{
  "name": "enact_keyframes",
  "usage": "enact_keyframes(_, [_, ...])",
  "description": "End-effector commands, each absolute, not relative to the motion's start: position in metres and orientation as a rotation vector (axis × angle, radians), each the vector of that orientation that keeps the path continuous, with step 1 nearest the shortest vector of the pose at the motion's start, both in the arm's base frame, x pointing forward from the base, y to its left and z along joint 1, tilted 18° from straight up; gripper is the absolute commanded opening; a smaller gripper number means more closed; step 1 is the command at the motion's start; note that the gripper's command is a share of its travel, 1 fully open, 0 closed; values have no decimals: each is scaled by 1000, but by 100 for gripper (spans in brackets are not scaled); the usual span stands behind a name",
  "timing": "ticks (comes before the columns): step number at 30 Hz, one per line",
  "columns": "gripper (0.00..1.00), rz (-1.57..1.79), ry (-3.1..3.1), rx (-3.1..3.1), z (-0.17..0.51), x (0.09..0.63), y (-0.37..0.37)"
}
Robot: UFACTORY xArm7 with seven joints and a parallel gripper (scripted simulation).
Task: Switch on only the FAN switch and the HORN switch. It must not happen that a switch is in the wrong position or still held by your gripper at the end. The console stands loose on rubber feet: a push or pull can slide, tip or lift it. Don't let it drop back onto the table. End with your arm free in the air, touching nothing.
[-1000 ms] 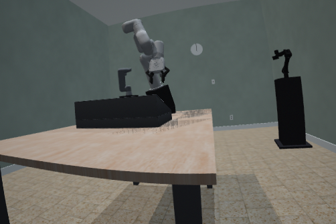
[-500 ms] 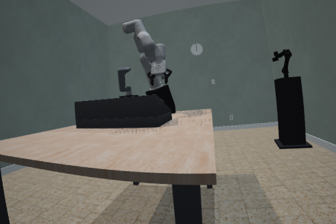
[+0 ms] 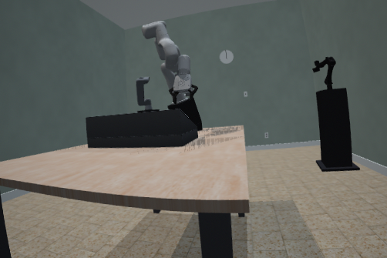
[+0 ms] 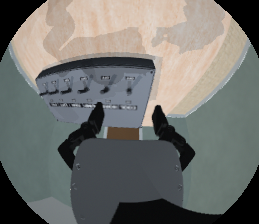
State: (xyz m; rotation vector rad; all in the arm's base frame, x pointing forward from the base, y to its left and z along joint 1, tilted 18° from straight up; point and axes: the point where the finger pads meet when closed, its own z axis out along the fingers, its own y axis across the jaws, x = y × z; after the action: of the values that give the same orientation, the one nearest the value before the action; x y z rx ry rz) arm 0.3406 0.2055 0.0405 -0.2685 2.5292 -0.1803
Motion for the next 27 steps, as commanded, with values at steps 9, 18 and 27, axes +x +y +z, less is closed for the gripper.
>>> enact_keyframes(9, [100,-174,2524,-269,13,361,205])
enact_keyframes(18, [100,-174,2524,-269,12,362,205])
enact_keyframes(27, [100,-174,2524,-269,12,362,205])
